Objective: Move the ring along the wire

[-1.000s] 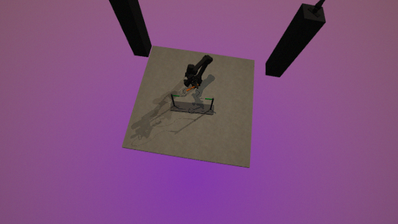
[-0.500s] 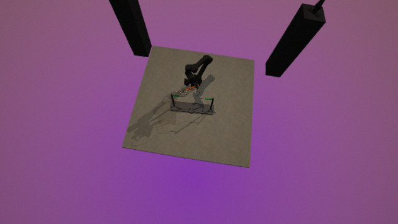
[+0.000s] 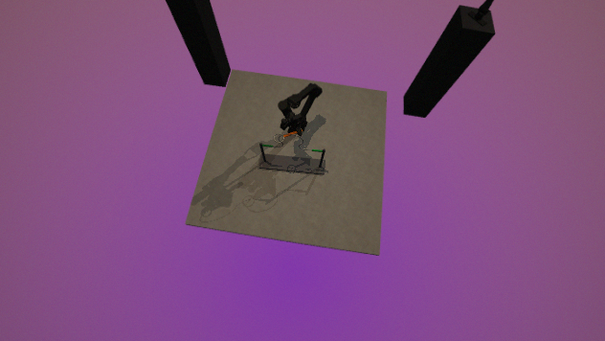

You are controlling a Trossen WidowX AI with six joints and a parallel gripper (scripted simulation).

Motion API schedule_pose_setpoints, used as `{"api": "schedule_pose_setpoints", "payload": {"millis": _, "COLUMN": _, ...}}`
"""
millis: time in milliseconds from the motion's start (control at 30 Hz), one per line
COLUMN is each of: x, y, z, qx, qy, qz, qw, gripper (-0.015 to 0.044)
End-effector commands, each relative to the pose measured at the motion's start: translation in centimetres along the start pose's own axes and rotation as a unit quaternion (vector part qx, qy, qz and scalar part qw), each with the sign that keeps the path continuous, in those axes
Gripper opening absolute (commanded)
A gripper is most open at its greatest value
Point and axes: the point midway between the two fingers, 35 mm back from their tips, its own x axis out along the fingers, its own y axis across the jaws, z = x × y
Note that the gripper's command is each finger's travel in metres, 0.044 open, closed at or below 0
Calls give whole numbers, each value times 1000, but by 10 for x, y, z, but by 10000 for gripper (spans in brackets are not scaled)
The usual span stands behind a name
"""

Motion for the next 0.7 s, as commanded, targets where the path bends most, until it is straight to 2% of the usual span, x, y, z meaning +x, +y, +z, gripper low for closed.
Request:
{"api": "schedule_pose_setpoints", "payload": {"millis": 0, "x": 1, "y": -3, "z": 2, "qx": -19, "qy": -1, "qz": -18, "qw": 1000, "gripper": -150}}
{"api": "schedule_pose_setpoints", "payload": {"millis": 667, "x": 0, "y": -13, "z": 3, "qx": -132, "qy": -8, "qz": -116, "qw": 984, "gripper": -150}}
